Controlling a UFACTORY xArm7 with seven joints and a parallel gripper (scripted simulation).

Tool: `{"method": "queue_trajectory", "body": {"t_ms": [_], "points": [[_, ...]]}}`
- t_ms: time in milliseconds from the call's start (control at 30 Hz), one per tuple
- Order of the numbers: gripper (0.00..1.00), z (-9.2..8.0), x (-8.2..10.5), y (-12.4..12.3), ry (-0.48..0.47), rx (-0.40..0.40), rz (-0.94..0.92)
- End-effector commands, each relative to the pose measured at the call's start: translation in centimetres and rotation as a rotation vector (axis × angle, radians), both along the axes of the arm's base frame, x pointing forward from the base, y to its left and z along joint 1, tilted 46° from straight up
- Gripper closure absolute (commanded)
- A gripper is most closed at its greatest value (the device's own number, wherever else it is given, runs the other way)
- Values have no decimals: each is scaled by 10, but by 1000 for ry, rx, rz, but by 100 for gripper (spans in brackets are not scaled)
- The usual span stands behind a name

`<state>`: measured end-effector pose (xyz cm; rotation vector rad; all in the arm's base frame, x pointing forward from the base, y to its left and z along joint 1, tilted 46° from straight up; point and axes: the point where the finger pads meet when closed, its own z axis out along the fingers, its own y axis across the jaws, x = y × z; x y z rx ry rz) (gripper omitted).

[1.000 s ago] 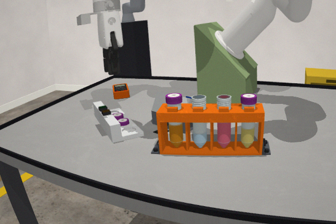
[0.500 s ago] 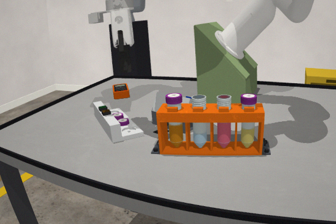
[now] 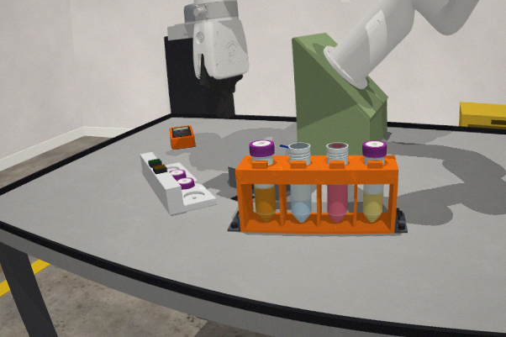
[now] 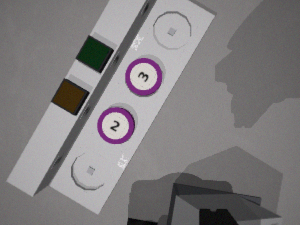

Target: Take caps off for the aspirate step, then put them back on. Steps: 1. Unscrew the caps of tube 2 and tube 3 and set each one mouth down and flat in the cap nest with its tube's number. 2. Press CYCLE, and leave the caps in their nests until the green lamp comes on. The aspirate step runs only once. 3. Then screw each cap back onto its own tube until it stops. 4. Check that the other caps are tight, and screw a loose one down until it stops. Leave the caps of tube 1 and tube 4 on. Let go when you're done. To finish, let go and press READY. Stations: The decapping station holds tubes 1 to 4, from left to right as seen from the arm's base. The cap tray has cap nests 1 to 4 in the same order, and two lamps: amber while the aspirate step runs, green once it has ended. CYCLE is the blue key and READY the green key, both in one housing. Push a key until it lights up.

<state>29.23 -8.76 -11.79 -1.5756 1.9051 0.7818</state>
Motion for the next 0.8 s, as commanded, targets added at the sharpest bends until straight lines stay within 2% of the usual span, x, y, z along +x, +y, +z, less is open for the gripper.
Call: {"method": "queue_trajectory", "body": {"t_ms": [0,100,167,400,767], "points": [[100,19,-6,27,122,-19,-99],[100,29,-11,44,122,-19,-99],[100,29,-11,44,122,-19,-99],[100,54,-23,88,122,-18,-99],[100,54,-23,89,122,-18,-99]]}}
